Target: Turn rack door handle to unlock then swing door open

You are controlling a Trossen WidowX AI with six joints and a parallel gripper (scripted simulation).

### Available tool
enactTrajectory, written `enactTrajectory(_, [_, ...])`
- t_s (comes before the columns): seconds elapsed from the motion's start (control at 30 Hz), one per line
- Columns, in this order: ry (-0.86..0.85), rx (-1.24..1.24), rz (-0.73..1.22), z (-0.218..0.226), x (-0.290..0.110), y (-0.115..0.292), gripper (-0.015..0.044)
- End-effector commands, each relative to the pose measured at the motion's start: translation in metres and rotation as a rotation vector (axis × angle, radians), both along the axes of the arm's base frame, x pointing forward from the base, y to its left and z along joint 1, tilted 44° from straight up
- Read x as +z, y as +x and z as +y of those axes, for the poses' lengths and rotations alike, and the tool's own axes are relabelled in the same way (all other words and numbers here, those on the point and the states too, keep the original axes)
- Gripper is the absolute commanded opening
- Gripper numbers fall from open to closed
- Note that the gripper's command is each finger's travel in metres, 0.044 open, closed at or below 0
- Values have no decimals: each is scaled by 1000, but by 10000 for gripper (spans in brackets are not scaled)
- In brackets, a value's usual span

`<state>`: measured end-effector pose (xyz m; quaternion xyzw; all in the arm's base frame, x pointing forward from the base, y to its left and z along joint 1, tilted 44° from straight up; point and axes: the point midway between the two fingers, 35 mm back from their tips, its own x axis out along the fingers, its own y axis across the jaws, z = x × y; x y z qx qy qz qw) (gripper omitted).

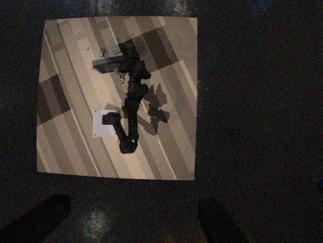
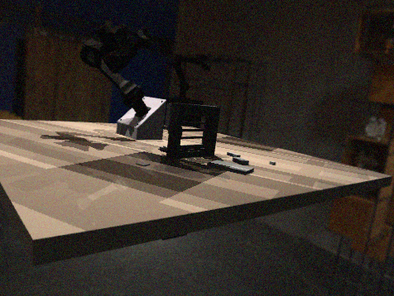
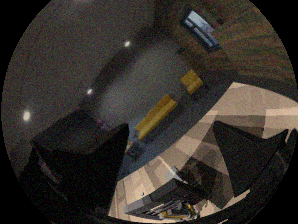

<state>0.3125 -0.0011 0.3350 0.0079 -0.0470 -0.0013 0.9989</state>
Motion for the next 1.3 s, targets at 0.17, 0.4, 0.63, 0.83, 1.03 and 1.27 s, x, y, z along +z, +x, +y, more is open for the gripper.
enactTrajectory(0.17, [9, -17, 130, 2, -19, 17, 297])
enactTrajectory(0.4, [13, -50, 334, 6, -50, 37, 297])
enactTrajectory(0.63, [2, -92, 537, 12, -80, 49, 297])
enactTrajectory(0.83, [-28, -133, 706, 17, -105, 54, 297])
enactTrajectory(1.03, [-77, -177, 868, 21, -128, 54, 297])
enactTrajectory(1.27, [-159, -233, 1047, 26, -151, 50, 297])
